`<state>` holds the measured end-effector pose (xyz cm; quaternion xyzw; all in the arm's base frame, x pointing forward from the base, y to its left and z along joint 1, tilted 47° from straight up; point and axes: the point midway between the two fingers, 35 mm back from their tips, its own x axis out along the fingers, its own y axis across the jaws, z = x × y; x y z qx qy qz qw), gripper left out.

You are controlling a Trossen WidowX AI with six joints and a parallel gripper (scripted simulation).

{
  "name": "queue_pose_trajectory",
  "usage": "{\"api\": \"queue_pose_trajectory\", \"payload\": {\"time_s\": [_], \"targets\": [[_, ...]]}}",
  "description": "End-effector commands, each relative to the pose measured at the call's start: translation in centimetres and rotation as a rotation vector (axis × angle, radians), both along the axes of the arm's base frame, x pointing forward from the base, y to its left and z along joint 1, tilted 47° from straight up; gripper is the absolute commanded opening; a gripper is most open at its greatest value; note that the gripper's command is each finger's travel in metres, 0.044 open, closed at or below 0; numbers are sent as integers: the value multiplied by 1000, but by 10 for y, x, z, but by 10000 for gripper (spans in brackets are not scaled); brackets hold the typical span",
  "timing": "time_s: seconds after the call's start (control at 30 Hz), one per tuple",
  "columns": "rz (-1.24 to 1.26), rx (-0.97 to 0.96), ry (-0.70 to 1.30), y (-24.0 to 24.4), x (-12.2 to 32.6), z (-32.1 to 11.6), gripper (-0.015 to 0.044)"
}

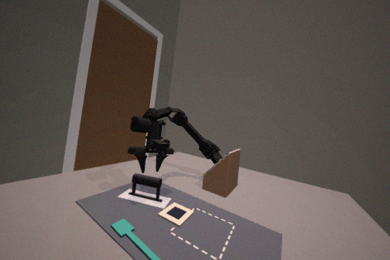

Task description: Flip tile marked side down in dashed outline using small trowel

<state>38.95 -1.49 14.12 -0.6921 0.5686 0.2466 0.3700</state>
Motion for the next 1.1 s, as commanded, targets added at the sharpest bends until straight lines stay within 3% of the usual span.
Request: {"api": "queue_pose_trajectory", "payload": {"time_s": [0.0,1.07], "targets": [[-99,69,-107,-3,-2,-1,300],[-761,584,-738,-14,-12,-8,300]]}}
